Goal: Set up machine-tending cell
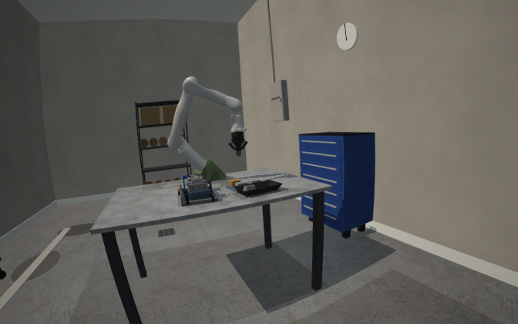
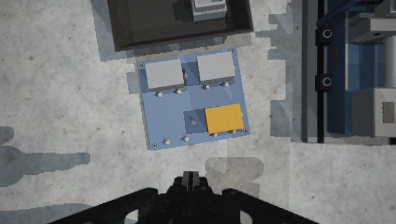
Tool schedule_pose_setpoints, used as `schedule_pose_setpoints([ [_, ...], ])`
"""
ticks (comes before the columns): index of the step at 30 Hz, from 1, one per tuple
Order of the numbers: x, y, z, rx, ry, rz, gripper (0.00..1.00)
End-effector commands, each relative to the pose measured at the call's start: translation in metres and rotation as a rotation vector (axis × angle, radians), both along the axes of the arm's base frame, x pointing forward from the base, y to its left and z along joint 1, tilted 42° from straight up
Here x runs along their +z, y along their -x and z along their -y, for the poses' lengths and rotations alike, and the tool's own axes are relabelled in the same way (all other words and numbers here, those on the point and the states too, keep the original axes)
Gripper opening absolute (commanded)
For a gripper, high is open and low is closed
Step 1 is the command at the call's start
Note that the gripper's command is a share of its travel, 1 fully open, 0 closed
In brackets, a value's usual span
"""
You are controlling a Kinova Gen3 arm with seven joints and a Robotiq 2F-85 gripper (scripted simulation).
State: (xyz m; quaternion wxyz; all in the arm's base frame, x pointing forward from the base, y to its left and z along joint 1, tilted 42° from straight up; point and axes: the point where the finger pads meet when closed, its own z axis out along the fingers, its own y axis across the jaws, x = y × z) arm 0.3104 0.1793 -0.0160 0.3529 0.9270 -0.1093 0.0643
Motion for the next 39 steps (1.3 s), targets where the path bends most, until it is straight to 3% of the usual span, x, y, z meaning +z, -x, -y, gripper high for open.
schedule_pose_setpoints([
  [1, -0.001, 0.000, 0.000, 0.001, -0.001, 0.000, 0.00],
  [39, -0.044, -0.003, 0.040, 0.001, -0.001, 0.000, 0.00],
])
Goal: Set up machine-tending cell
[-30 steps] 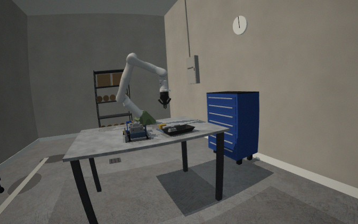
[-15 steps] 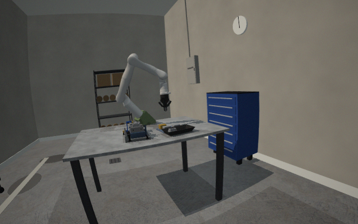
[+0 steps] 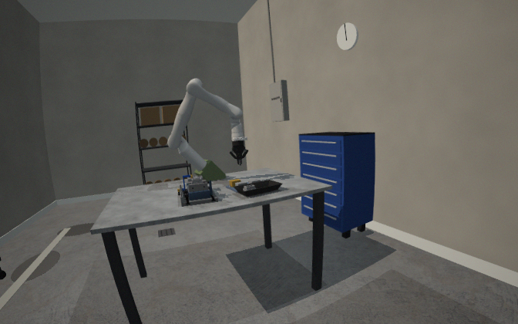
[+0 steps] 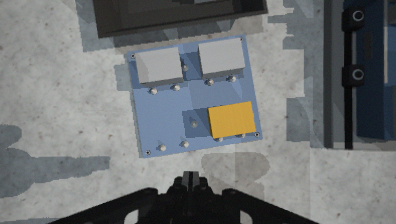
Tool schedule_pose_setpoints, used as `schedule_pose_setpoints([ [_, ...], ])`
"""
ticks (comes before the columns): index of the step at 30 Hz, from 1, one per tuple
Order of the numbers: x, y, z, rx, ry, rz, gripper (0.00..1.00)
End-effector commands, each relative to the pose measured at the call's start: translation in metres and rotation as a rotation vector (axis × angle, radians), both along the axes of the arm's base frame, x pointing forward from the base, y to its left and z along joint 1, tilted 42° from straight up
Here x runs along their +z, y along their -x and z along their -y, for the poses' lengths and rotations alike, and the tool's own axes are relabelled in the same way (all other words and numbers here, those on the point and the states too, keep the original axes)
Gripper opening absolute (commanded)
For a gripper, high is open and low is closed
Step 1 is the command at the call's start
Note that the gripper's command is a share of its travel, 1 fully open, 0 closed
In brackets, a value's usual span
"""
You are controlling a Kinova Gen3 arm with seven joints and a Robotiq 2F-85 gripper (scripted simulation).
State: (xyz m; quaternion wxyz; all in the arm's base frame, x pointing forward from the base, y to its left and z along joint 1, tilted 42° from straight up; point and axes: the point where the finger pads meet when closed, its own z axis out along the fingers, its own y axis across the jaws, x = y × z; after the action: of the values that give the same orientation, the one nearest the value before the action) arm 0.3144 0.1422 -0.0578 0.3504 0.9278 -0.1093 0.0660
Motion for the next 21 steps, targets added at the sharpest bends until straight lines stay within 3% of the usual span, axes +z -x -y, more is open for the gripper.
schedule_pose_setpoints([
  [1, -0.0035, 0.0010, 0.0040, -0.001, 0.004, -0.003, 0.00],
  [21, -0.0090, 0.0006, 0.0090, -0.001, 0.004, -0.003, 0.00],
])
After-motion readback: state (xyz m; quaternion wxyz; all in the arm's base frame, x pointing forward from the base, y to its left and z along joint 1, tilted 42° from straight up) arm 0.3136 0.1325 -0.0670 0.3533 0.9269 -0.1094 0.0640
